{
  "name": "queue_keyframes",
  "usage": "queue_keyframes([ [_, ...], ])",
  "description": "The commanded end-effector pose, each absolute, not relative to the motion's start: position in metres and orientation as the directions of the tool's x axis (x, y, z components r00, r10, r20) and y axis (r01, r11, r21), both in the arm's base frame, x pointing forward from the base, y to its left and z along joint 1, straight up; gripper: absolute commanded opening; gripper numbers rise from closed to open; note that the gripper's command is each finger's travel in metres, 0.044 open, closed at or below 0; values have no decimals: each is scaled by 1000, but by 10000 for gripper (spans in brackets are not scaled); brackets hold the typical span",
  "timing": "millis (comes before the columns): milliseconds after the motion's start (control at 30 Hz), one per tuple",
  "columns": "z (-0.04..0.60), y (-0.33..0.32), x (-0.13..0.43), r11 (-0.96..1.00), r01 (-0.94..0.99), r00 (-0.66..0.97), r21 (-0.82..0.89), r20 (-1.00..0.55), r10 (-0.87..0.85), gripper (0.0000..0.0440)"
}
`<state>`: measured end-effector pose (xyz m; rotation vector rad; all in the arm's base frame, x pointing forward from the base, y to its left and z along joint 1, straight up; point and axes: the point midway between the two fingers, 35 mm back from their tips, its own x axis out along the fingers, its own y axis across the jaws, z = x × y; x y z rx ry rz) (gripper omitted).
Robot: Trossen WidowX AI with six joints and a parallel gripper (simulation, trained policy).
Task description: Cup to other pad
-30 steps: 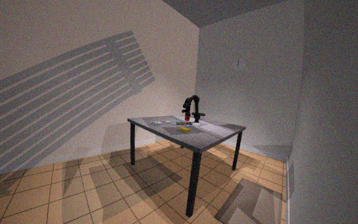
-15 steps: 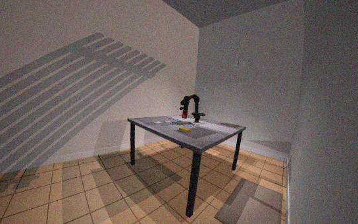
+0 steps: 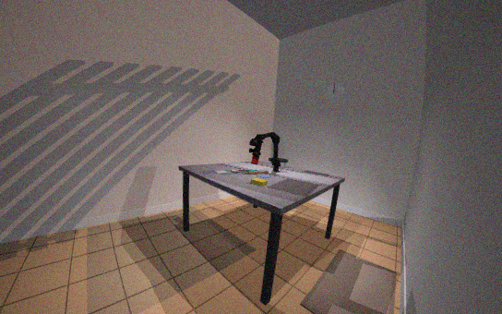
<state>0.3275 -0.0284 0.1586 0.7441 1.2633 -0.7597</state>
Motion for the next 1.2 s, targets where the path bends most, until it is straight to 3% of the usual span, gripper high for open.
queue_keyframes([
  [0,156,-41,324,536,841,144,71,-985,-95,0],
  [1167,101,-102,282,404,911,149,83,-980,-135,0],
])
